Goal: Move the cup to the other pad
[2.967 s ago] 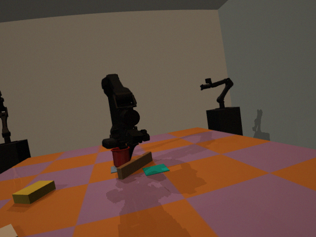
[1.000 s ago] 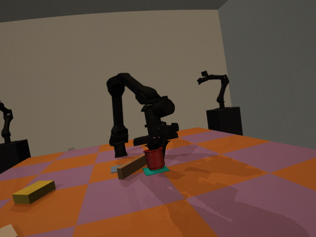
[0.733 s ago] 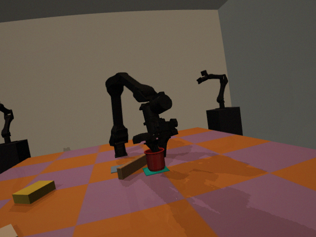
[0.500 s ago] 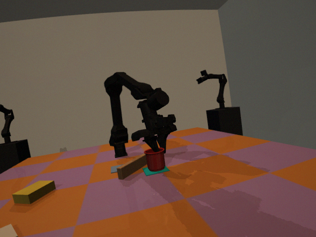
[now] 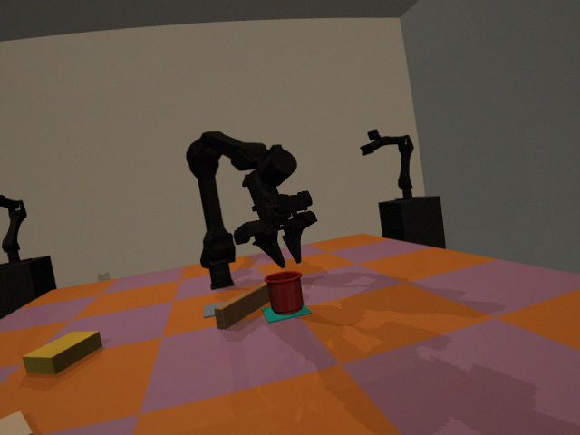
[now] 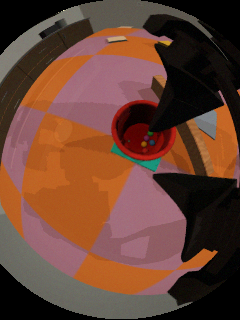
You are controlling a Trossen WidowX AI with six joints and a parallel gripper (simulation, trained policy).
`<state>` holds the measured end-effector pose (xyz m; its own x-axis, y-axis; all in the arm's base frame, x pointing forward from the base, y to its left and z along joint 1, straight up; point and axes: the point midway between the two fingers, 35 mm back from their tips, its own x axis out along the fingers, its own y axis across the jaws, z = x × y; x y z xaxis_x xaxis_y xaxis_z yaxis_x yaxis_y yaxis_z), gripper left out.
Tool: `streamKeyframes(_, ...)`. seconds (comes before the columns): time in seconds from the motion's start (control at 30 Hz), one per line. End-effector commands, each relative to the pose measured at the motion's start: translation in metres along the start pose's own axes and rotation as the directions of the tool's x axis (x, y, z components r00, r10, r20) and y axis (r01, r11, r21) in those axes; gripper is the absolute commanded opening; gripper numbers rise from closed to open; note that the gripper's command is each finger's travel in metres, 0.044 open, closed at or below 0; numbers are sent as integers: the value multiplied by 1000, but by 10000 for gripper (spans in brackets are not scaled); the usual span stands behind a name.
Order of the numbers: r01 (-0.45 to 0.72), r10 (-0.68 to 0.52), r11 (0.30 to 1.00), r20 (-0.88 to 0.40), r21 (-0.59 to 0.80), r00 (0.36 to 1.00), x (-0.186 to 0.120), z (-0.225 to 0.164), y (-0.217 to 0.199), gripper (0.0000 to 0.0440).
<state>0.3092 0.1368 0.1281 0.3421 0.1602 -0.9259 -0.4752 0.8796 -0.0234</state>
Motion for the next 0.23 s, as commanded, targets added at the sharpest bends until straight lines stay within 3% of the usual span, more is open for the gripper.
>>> streamKeyframes(0.0,-5,4,1000,37,15,999,-14,5,-1,225)
streamKeyframes(0.2,5,-7,999,78,34,997,-31,13,-7,343)
